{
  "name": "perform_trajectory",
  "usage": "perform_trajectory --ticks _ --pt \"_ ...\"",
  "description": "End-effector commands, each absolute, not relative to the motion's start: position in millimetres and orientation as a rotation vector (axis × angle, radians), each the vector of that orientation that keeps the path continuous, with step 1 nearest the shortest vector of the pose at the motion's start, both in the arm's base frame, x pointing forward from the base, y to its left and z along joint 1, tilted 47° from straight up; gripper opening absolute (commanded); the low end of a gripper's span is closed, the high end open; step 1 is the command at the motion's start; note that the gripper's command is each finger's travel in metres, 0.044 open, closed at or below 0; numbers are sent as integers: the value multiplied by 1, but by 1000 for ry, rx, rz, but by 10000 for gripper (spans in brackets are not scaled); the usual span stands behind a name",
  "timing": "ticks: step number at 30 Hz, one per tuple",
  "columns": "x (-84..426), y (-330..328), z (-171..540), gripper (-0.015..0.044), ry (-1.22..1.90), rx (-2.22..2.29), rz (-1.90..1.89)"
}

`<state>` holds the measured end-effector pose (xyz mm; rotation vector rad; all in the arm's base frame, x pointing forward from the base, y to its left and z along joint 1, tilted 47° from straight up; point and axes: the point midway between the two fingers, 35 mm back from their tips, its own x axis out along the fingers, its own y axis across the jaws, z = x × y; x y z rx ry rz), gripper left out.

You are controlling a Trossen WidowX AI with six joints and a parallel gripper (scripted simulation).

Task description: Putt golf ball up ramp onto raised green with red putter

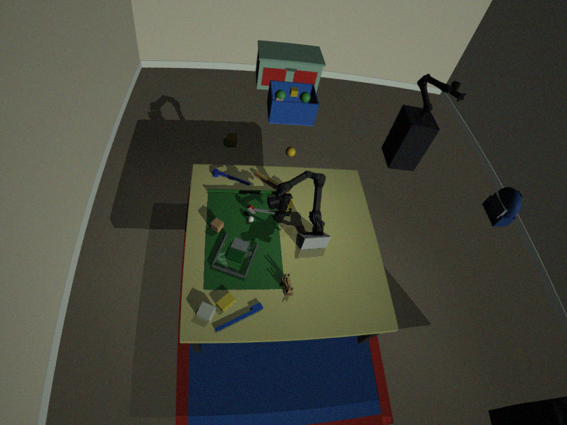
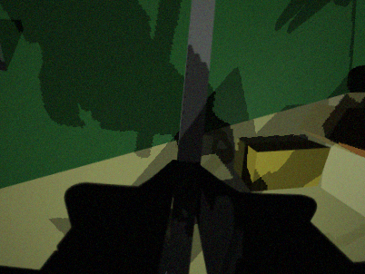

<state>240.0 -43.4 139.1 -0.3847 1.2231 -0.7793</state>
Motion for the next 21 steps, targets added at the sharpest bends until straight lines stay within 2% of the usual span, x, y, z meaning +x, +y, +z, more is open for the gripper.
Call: perform_trajectory --ticks 1,13,21 --pt "240 -43 140 0 1221 -383 -779" --pt "232 -66 158 0 1208 -390 -778" --pt "255 -34 128 0 1219 -378 -772"
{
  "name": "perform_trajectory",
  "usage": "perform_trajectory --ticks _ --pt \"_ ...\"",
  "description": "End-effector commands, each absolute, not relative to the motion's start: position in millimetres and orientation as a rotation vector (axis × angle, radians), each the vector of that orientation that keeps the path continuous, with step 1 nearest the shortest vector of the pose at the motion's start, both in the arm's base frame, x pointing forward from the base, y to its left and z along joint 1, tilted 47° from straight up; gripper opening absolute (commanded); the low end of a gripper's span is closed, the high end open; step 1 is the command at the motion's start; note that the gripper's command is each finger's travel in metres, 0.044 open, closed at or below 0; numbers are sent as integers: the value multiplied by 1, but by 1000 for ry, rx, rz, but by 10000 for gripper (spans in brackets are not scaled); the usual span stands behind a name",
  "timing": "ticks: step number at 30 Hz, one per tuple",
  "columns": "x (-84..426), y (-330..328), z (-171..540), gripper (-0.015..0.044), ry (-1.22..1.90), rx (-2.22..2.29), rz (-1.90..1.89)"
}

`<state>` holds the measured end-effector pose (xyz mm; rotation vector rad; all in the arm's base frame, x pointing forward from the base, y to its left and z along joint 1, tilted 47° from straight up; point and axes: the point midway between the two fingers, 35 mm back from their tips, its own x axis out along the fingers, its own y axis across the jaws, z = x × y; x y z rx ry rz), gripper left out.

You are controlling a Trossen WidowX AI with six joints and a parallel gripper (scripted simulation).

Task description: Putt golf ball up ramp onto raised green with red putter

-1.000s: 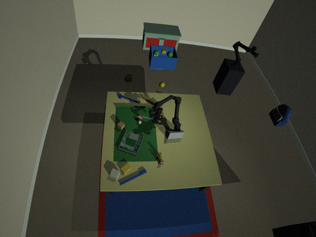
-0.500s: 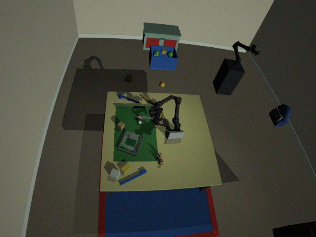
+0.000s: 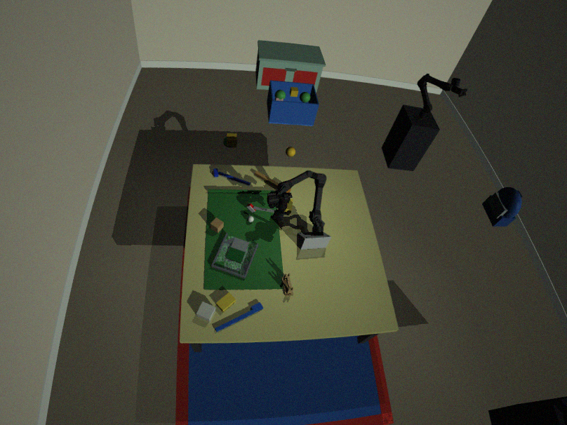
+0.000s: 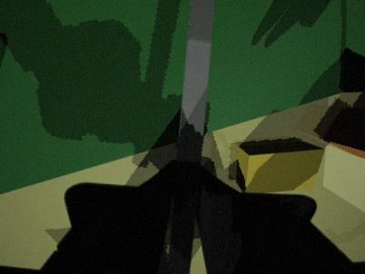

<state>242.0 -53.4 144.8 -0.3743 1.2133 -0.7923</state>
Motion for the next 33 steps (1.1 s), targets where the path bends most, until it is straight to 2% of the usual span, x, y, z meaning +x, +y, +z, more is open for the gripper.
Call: perform_trajectory --ticks 1,8,24,33 --pt "260 -24 120 0 1219 -377 -771" --pt "276 29 68 0 1208 -385 -775" --pt "268 71 108 0 1211 -384 -774" --pt "268 65 103 0 1213 -388 -776"
